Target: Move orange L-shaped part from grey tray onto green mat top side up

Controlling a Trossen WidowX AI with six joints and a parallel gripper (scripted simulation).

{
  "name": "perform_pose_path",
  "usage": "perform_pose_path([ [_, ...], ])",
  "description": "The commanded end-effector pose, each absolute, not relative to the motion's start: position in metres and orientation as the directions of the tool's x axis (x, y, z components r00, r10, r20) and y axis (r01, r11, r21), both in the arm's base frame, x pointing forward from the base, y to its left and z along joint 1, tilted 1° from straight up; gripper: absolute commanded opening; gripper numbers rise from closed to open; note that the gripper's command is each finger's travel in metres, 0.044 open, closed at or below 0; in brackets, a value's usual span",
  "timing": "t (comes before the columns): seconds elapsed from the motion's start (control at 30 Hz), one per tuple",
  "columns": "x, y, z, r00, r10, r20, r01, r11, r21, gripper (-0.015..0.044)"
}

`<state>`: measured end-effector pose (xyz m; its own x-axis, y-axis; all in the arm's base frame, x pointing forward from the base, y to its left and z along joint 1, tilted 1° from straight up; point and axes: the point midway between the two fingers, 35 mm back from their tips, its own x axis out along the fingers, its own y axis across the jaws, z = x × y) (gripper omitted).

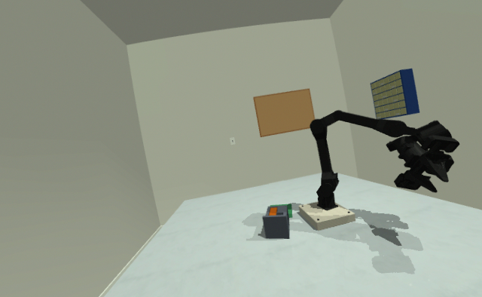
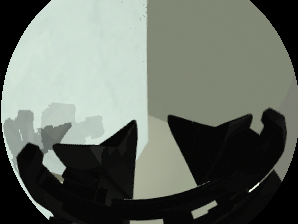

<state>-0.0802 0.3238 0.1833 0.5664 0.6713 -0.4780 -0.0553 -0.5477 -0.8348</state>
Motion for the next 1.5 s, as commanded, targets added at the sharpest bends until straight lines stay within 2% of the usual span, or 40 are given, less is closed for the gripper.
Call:
perform_pose_path([
  [0.0,-0.027,0.327,0.179,0.638,0.557,-0.532,-0.244,-0.509,-0.825,0.018],
  [0.3,0.014,0.328,0.176,0.674,0.467,-0.573,-0.371,-0.457,-0.809,0.018],
  [0.43,0.047,0.323,0.171,0.686,0.379,-0.622,-0.503,-0.371,-0.781,0.018],
  [0.63,0.124,0.298,0.159,0.662,0.168,-0.731,-0.73,-0.08,-0.679,0.018],
  [0.87,0.197,0.246,0.149,0.546,-0.027,-0.837,-0.778,0.354,-0.519,0.018],
  [1.03,0.235,0.199,0.146,0.422,-0.113,-0.9,-0.643,0.662,-0.384,0.018],
  [1.2,0.262,0.148,0.143,0.277,-0.142,-0.95,-0.372,0.896,-0.242,0.018],
  [1.33,0.275,0.107,0.144,0.163,-0.117,-0.98,-0.083,0.988,-0.132,0.018],
  [1.47,0.282,0.066,0.146,0.069,-0.055,-0.996,0.236,0.971,-0.037,0.018],
])
